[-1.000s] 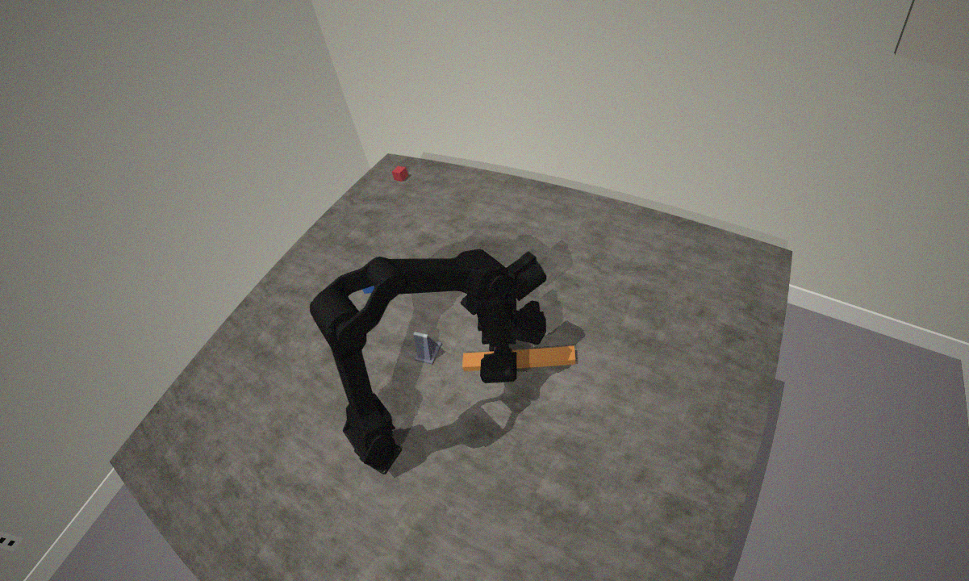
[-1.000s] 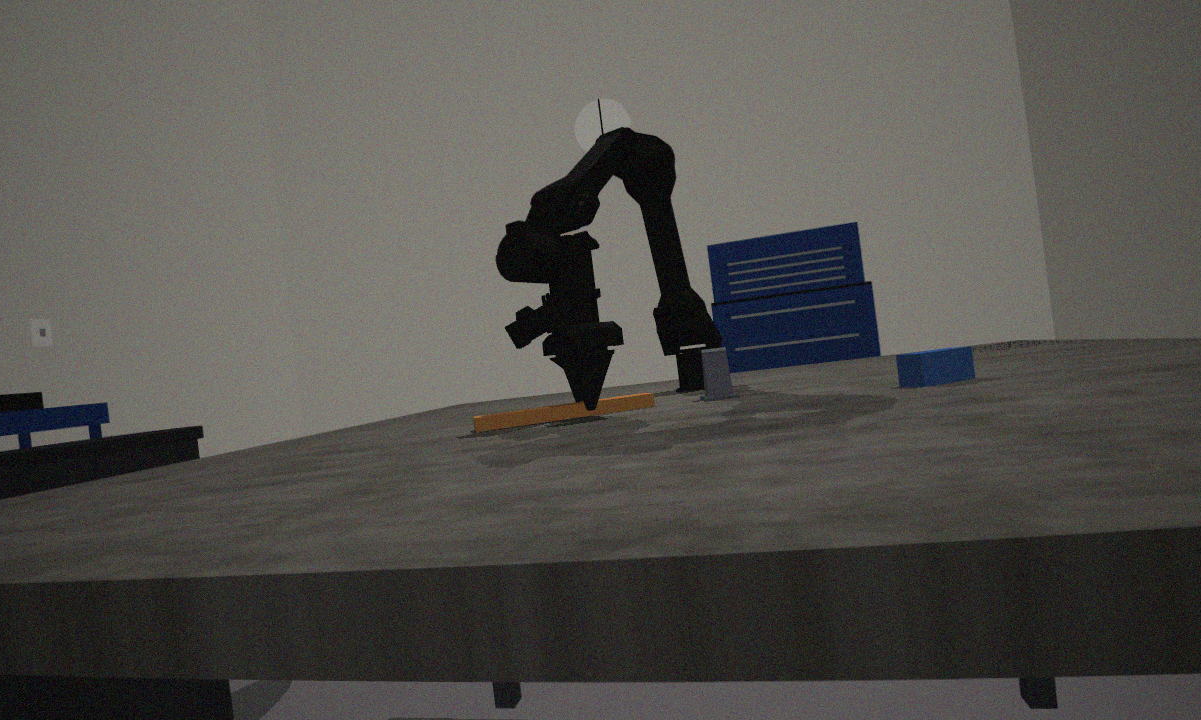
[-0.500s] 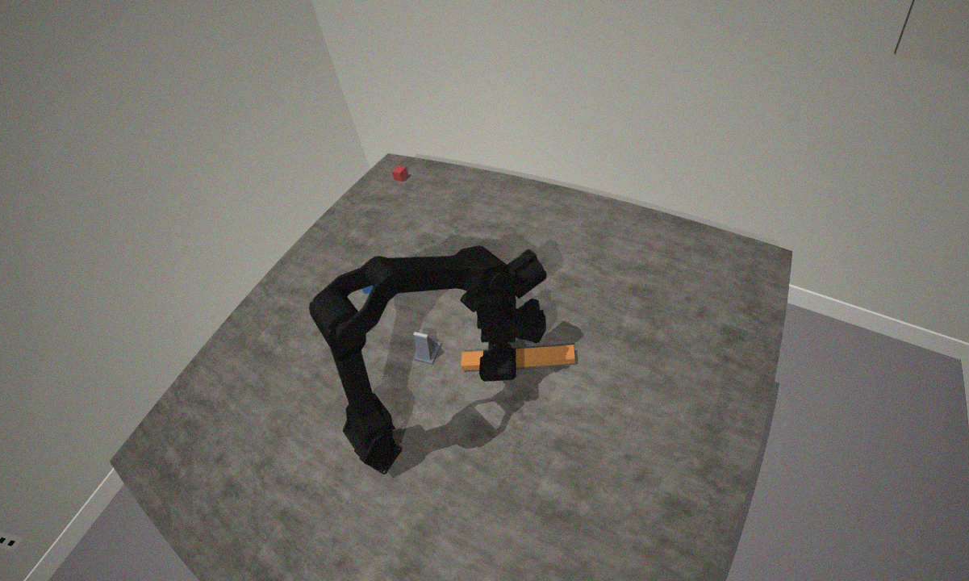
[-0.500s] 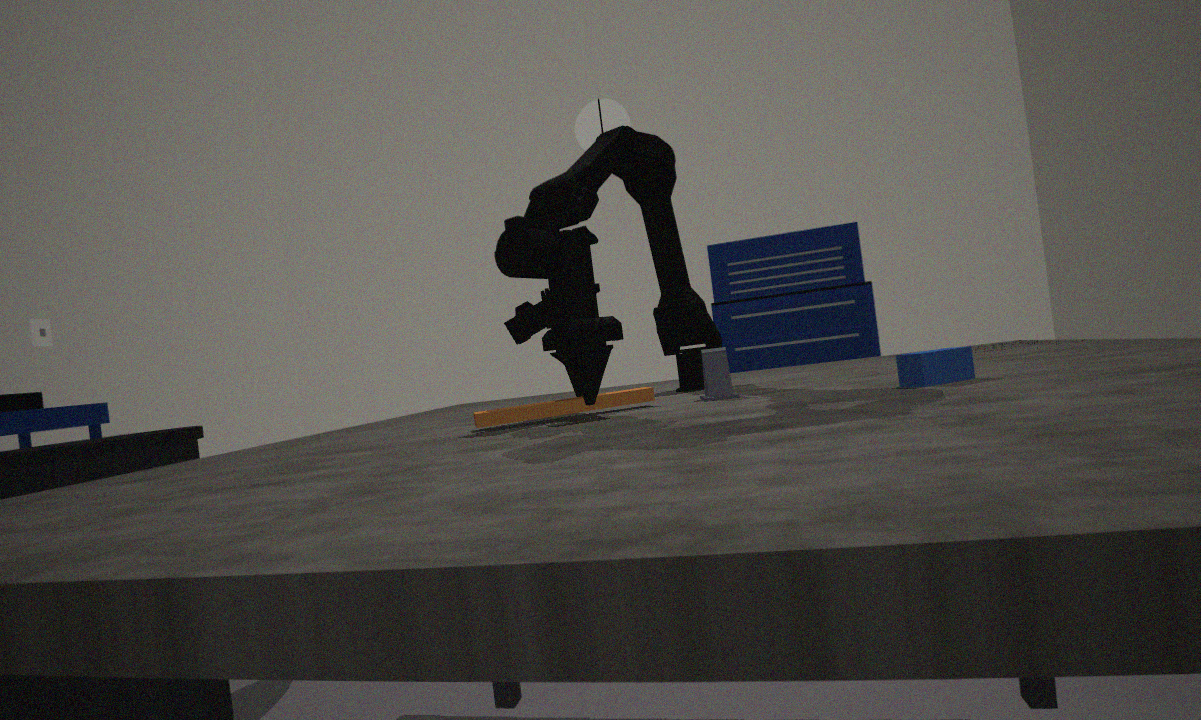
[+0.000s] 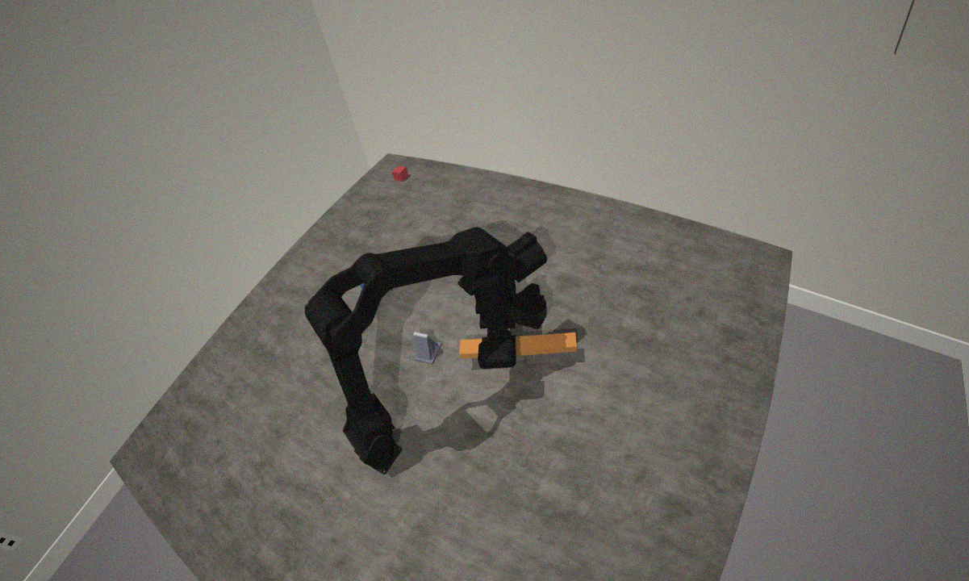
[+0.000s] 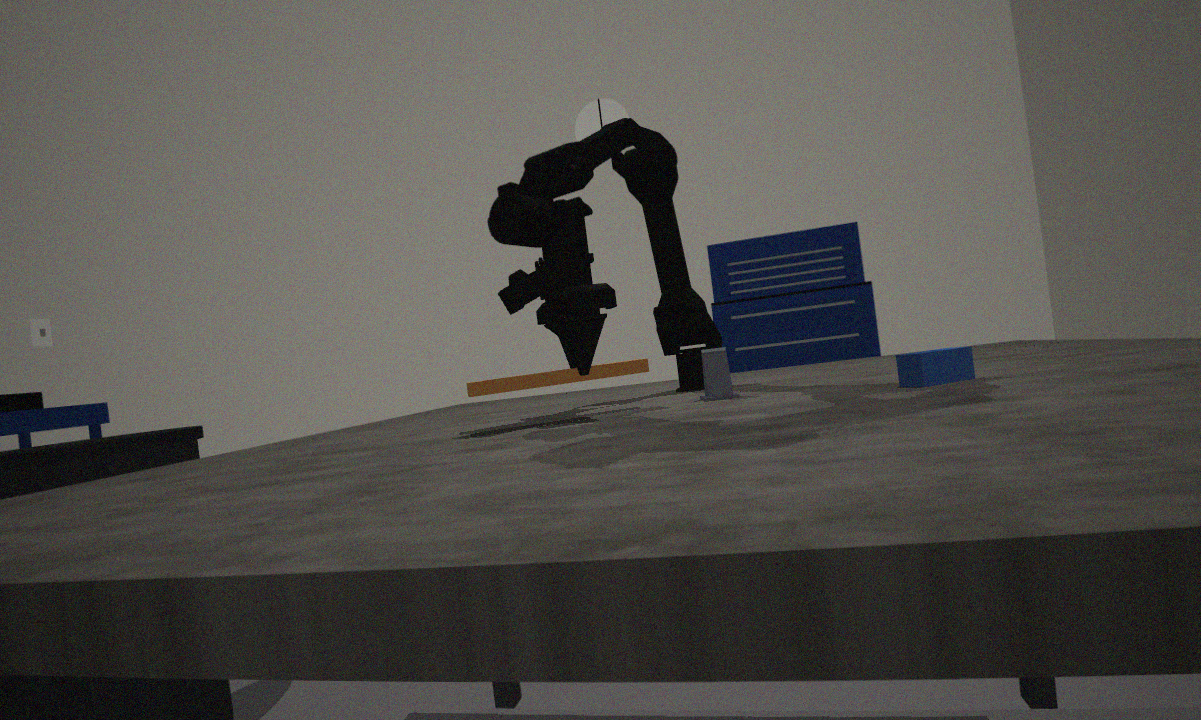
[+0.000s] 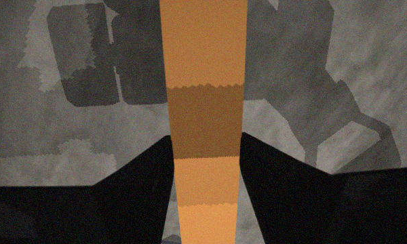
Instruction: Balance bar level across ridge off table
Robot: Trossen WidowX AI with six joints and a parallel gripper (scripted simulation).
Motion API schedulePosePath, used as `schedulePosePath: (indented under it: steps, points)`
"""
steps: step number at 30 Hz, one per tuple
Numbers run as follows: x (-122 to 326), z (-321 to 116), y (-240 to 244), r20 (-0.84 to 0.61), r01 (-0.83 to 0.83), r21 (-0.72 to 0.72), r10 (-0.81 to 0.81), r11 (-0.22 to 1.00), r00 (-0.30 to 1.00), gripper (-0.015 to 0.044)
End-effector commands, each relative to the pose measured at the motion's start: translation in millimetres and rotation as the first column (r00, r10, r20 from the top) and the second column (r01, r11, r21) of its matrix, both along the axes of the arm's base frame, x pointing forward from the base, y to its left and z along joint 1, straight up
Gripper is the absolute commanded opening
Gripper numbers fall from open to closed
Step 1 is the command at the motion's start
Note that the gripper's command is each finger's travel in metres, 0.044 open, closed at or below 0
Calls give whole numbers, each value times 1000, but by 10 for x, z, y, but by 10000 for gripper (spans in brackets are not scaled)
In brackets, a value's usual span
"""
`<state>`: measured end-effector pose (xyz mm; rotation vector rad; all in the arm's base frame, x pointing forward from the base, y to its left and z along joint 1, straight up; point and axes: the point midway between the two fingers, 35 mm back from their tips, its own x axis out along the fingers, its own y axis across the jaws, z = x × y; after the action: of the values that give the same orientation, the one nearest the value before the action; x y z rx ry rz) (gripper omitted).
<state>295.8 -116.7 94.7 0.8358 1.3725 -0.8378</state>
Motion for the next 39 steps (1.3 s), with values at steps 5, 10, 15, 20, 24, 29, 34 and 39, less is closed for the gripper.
schedulePosePath:
  steps: [5, 10, 15, 20, 24, 29, 34, 39]
  points:
    - [8, 232, 2, 8, 2, 1, -2, 1000, 1000, 0]
    - [-5, 361, 8, 8, 3, 2, -3, 1000, 1000, 0]
    - [-23, 490, 16, 8, 3, 2, -3, 1000, 1000, 0]
    - [-47, 619, 26, 8, 4, 3, -4, 1000, 1000, 0]
    - [-59, 679, 39, 8, 0, 4, 0, 1000, 1000, 0]
    - [-55, 684, 213, 7, -102, 2, 102, 995, 995, 0]
    - [-64, 689, 412, 5, -219, 1, 219, 976, 976, 0]
    - [-91, 693, 609, 4, -335, -1, 335, 942, 942, 0]
